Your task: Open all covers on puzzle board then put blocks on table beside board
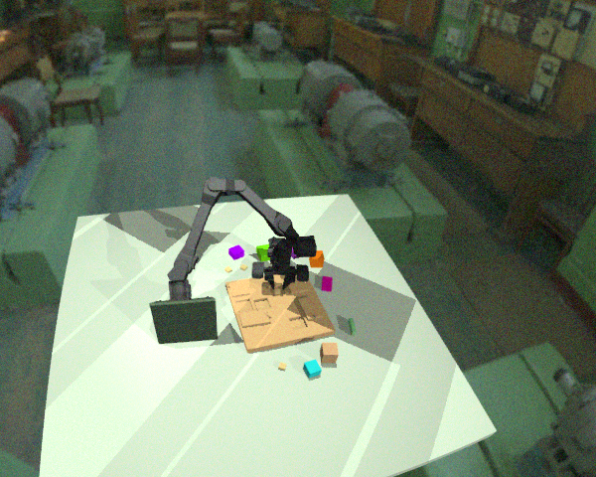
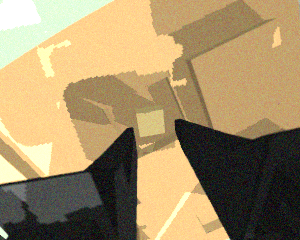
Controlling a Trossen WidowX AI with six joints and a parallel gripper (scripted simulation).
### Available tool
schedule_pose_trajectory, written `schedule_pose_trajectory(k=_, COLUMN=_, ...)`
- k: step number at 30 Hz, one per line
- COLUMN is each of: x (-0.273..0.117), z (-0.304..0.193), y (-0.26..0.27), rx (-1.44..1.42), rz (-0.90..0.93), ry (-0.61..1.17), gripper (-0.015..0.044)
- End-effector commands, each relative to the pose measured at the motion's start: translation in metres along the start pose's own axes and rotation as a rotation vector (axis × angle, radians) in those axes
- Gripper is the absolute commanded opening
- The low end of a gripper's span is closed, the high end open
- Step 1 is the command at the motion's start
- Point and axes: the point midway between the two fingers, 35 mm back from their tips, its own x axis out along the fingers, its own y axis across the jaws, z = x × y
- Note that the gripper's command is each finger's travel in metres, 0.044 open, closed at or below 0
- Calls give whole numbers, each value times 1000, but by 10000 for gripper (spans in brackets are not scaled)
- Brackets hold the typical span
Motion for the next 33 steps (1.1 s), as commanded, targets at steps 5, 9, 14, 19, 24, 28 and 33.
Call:
schedule_pose_trajectory(k=5, x=5, z=1, y=1, rx=5, rz=4, ry=-5, gripper=144)
schedule_pose_trajectory(k=9, x=6, z=1, y=1, rx=5, rz=4, ry=-5, gripper=144)
schedule_pose_trajectory(k=14, x=10, z=1, y=1, rx=5, rz=5, ry=-5, gripper=144)
schedule_pose_trajectory(k=19, x=15, z=1, y=1, rx=5, rz=5, ry=-6, gripper=144)
schedule_pose_trajectory(k=24, x=16, z=1, y=1, rx=5, rz=5, ry=-6, gripper=144)
schedule_pose_trajectory(k=28, x=14, z=0, y=1, rx=1, rz=2, ry=0, gripper=117)
schedule_pose_trajectory(k=33, x=14, z=0, y=1, rx=1, rz=2, ry=0, gripper=84)
